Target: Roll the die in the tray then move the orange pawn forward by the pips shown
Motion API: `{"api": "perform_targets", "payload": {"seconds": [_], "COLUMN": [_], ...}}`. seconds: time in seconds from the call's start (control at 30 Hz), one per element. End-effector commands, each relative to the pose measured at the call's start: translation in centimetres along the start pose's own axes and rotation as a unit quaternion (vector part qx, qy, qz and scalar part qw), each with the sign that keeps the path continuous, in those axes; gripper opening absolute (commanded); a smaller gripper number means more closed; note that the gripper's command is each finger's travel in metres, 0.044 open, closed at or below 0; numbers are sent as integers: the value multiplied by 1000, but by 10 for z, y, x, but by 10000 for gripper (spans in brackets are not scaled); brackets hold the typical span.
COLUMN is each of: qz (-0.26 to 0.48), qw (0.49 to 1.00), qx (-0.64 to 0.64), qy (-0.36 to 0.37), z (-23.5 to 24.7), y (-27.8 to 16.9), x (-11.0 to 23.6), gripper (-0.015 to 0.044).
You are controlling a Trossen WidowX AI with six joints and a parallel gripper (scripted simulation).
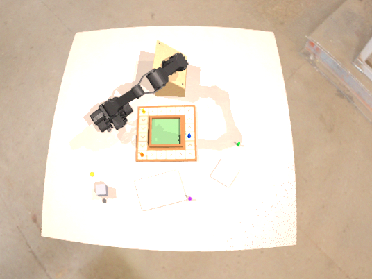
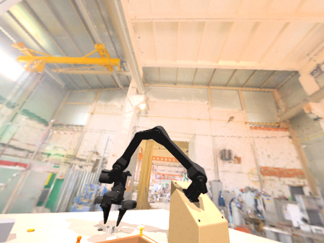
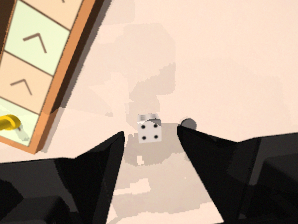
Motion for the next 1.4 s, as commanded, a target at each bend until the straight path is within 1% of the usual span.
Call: {"api": "perform_targets", "payload": {"seconds": [0.0, 0.23, 0.47, 0.67, 0.73, 0.8, 1.17, 1.23, 1.37], "qz": [-1, -2, -2, -2, -2, -1, 1, 1, 1], "qw": [1000, 1000, 1000, 1000, 1000, 1000, 1000, 1000, 1000], "qx": [-4, -4, -4, -4, -4, -4, -5, -5, -5], "qy": [3, 3, 3, 3, 3, 2, 1, 1, 1], "z": [1, 1, 1, 1, 1, -1, -4, -3, -3], "y": [-1, -1, -1, -1, -1, 1, 5, 5, 5], "x": [-10, -19, -19, -19, -17, -5, 99, 105, 105], "gripper": [275, 275, 91, 51, 0, 0, 0, 0, 0]}}
Point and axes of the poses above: the point midway between the two fingers, 35 mm back from their tips, its own x axis back along the fingers, its own z axis across the jaws, y = z × x, the point moved 6 cm from there along x, back along the fingers, and after that the axes turned 4 degrees about -x, right-handed, at the moved point
